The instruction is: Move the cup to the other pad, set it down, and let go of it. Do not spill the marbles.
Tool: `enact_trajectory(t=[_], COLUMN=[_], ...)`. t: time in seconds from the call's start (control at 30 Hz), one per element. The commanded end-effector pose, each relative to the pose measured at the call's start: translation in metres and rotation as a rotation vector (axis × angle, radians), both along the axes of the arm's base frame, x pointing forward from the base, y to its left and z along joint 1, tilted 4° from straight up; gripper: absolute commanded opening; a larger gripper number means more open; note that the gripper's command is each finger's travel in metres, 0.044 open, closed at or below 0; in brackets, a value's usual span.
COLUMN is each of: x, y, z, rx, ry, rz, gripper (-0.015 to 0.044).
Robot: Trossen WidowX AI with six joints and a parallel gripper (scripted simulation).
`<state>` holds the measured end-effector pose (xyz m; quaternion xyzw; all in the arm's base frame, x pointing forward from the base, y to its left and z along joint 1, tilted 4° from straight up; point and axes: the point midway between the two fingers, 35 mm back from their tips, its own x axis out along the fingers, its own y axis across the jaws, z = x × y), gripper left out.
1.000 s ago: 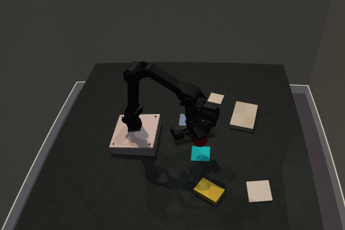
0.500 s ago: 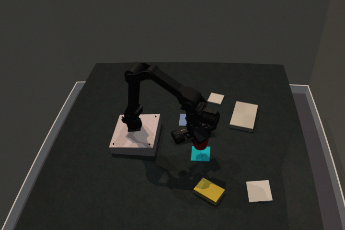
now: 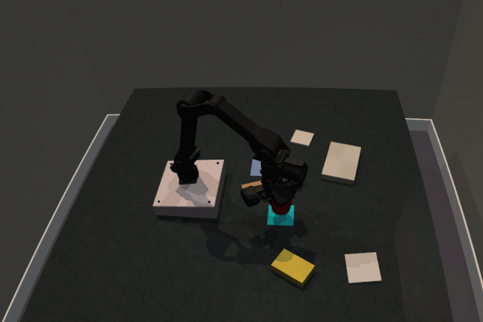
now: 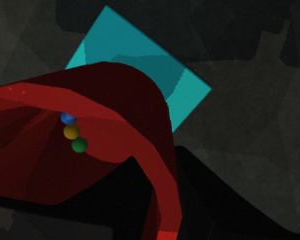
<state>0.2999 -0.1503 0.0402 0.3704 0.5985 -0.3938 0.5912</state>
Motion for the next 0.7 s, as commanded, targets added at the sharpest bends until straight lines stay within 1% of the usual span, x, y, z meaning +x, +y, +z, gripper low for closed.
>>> enact_trajectory(t=[0.0, 0.5, 0.67], x=[-0.002, -0.004, -0.003], y=[0.000, -0.001, -0.001], z=[-0.008, -0.032, -0.029], rx=[0.000, 0.000, 0.002], ry=[0.009, 0.010, 0.003], rz=[0.003, 0.003, 0.000], gripper=[0.0000, 0.0000, 0.0000])
